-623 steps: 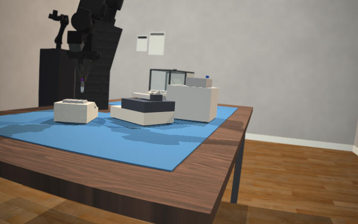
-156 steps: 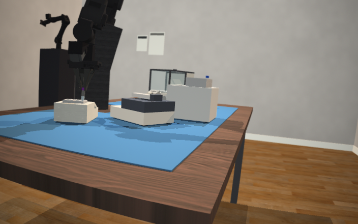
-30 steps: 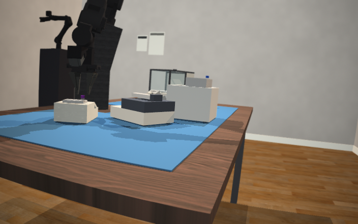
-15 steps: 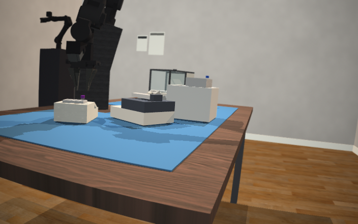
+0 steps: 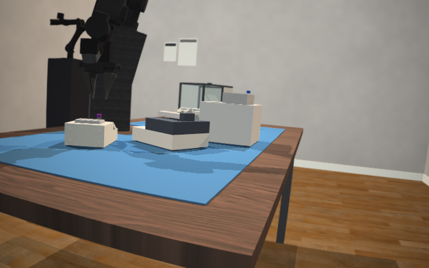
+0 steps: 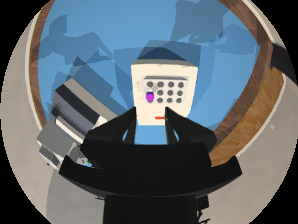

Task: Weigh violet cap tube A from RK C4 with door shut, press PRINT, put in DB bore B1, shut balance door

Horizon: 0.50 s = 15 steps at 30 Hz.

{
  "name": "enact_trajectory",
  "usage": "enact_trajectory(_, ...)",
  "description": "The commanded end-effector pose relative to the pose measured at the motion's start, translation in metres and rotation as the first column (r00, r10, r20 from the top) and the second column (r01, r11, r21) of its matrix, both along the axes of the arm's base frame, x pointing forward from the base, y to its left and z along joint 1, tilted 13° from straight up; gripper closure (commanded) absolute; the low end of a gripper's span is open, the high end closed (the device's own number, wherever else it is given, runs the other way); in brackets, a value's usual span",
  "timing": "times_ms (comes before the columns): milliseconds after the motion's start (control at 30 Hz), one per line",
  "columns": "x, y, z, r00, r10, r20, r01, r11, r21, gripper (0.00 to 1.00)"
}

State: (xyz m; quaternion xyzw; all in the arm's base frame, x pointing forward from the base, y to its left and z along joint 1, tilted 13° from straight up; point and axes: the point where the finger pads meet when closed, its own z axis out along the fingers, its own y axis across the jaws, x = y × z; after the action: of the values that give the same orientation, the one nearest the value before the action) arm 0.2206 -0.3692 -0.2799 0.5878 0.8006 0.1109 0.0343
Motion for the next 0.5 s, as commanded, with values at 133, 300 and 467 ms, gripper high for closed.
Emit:
enact_trajectory(133,-0.0024,-0.0102,0.0162,1.000,0.006,0.008,-0.006,1.000,-0.022,0.64)
enact_trajectory(300,0.0014,-0.0080,0.0086,1.000,0.005,0.006,-0.005,1.000,-0.015,0.64)
enact_trajectory(467,0.0014,-0.0080,0.0086,1.000,0.005,0.006,-0.005,1.000,-0.015,0.64)
